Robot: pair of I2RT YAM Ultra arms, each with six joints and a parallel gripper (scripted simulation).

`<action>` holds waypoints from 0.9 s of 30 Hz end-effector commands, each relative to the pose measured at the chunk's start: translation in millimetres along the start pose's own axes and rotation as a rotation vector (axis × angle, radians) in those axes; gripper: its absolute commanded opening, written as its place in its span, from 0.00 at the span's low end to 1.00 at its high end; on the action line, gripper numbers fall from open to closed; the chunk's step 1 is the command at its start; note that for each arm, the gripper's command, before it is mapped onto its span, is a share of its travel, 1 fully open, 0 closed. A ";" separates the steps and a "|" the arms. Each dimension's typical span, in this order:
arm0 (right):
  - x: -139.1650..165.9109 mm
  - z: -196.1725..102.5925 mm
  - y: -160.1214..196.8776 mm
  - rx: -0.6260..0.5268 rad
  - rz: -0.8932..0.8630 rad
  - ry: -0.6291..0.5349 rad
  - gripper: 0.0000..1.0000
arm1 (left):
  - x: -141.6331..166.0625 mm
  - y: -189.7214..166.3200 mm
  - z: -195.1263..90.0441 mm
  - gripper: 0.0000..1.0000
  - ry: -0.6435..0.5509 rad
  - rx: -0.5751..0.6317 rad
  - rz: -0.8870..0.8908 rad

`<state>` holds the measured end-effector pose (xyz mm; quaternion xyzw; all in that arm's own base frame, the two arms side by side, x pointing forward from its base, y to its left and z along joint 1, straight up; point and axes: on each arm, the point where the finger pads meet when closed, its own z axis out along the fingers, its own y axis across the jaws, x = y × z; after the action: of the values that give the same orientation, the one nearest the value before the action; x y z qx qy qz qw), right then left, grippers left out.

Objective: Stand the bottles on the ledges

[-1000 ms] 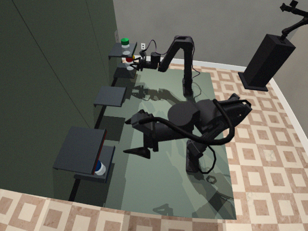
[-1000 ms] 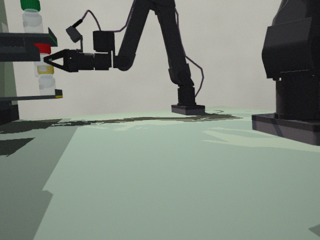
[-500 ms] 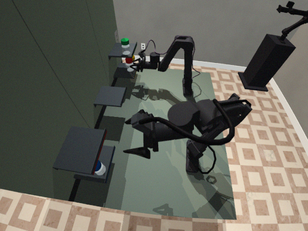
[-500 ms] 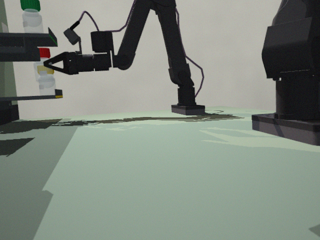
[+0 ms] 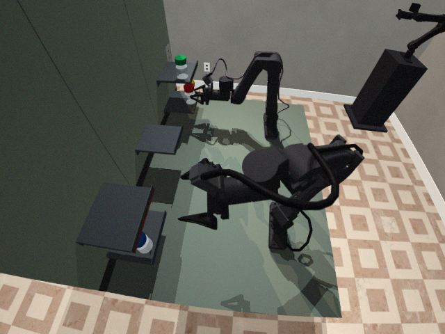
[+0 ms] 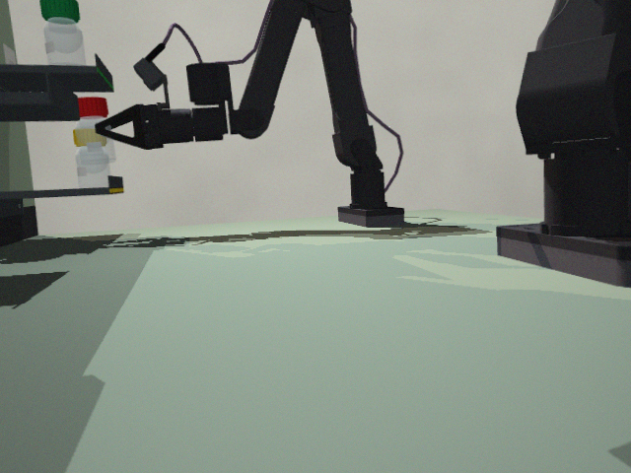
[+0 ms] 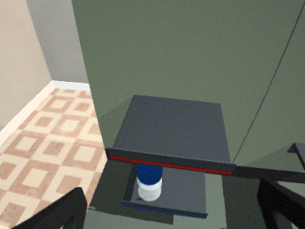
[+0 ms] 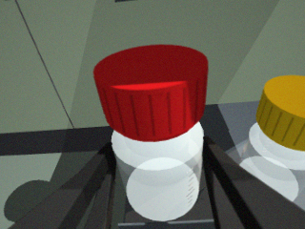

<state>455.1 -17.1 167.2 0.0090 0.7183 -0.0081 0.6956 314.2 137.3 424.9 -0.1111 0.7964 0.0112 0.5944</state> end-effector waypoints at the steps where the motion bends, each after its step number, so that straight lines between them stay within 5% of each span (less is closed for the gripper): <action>1: -27.2 -11.1 -6.4 0.018 0.002 -0.087 0.49 | -7.6 -1.7 -5.3 1.00 -0.019 -0.002 0.015; 27: -21.2 -63.0 -2.2 -0.002 0.001 -0.078 0.49 | -7.6 -1.7 -5.3 1.00 -0.019 -0.002 0.015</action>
<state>401.6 -13.1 166.8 0.0063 0.7195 -0.0053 0.6944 314.2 137.3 424.9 -0.1111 0.7964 0.0112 0.5944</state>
